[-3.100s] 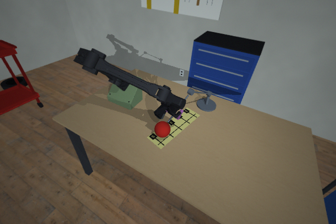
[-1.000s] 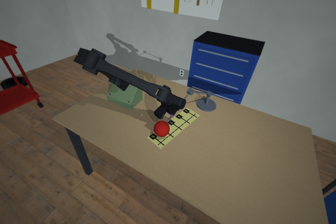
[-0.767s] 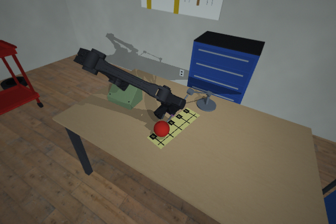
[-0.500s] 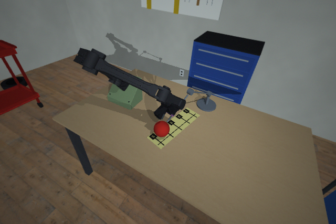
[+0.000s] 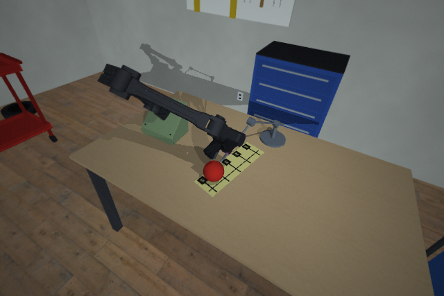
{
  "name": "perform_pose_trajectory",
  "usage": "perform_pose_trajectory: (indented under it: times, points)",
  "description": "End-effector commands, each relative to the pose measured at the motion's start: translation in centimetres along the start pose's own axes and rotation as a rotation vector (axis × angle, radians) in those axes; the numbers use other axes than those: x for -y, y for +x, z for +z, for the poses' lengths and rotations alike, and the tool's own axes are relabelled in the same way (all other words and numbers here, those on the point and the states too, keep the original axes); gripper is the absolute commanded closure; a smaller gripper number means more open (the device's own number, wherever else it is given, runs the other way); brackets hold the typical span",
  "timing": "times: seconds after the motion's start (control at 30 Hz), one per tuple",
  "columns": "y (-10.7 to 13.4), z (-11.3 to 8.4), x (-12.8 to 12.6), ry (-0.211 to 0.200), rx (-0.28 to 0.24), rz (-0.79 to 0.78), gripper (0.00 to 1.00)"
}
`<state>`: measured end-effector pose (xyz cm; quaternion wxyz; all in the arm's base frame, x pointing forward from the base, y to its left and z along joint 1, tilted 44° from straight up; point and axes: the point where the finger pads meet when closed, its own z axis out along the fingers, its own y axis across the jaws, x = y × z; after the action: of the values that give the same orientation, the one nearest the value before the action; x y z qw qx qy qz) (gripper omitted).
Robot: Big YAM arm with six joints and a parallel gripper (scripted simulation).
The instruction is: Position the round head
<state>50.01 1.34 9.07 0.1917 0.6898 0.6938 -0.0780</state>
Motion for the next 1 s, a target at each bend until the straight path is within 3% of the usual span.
perform_pose_trajectory:
  times: [0.0, 0.97]
  points:
    - [-2.4, -1.23, -1.98, -0.021, 0.013, -0.004, 1.0]
    - [-3.14, -1.6, -2.35, -0.021, 0.013, -0.004, 1.0]
